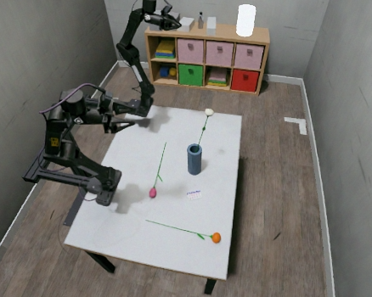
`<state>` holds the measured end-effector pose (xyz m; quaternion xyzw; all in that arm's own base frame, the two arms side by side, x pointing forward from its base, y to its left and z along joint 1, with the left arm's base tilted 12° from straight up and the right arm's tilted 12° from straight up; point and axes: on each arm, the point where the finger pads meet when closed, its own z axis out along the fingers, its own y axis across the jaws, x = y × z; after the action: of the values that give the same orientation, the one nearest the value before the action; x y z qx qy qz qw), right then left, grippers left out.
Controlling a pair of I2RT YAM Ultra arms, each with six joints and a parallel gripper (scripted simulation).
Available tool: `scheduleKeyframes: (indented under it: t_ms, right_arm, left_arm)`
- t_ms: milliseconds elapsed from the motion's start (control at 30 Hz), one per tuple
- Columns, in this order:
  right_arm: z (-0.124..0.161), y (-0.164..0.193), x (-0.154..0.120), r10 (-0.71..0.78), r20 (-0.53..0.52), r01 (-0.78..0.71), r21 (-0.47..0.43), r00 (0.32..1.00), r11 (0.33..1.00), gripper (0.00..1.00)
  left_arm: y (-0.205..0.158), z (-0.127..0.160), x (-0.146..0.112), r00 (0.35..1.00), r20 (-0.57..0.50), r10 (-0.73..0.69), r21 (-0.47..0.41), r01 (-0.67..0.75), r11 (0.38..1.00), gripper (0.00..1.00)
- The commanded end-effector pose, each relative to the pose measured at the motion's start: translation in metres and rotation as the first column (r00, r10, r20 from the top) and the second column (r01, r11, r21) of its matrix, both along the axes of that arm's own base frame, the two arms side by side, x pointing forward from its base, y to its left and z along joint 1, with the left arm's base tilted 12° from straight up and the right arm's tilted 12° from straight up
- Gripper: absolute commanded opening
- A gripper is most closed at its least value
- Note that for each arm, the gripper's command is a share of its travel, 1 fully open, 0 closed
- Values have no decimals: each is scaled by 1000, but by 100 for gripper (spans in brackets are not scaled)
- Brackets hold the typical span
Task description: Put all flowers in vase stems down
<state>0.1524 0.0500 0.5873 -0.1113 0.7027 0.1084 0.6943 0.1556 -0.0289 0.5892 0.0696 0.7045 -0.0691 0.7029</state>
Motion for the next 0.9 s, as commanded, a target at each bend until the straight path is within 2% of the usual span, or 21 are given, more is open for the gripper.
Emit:
scheduleKeyframes:
  t_ms: [0, 300, 400, 600, 867]
  right_arm:
    - [11, -5, -10, -17, 37, 16, 20, 999, 1000, 60]
    - [11, -13, -8, -71, 37, 71, 20, 997, 997, 60]
    - [11, -14, -8, -77, 38, 77, 20, 996, 997, 60]
    - [11, -19, -6, -113, 37, 112, 20, 993, 994, 60]
    - [11, -26, -5, -158, 37, 157, 20, 987, 987, 60]
  left_arm:
    - [16, 1, 6, 994, -10, 111, -4, -111, 994, 30]
    - [64, 1, 3, 917, -10, 399, -4, -399, 917, 30]
    - [69, 1, 2, 903, -10, 429, -4, -429, 903, 30]
    - [99, 1, -9, 802, -10, 597, -4, -597, 802, 30]
    - [132, 2, -33, 630, -6, 777, -4, -777, 630, 30]
